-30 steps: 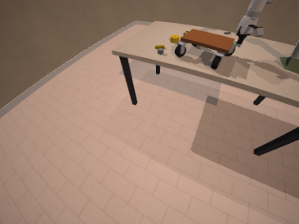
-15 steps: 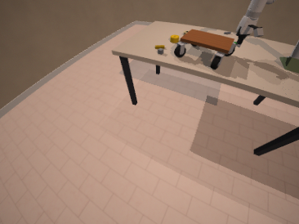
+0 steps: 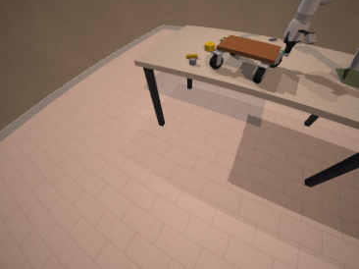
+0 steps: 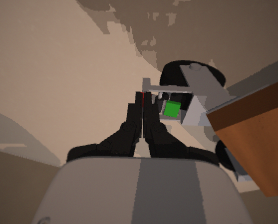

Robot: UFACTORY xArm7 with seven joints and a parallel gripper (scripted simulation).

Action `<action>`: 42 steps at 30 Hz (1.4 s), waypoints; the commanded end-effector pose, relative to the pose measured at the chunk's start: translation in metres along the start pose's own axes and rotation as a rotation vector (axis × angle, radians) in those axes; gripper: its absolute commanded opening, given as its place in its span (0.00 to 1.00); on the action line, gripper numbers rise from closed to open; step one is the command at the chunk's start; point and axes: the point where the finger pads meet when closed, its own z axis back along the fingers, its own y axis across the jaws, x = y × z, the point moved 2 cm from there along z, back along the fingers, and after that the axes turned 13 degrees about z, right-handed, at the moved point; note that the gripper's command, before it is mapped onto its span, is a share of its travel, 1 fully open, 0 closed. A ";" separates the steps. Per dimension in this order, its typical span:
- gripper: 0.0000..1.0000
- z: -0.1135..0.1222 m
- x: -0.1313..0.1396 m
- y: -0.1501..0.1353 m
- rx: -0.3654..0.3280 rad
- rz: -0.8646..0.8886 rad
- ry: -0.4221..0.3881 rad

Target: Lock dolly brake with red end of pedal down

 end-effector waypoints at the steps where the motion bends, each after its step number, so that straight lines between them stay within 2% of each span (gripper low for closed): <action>1: 0.00 -0.003 0.001 -0.002 -0.006 -0.002 0.001; 13: 0.00 0.014 0.001 -0.002 -0.006 -0.002 0.001; 23: 0.00 0.062 0.001 -0.002 -0.006 -0.002 0.001; 28: 0.00 0.078 0.001 -0.002 -0.006 -0.002 0.001; 42: 0.00 0.082 0.001 -0.002 -0.006 -0.002 0.001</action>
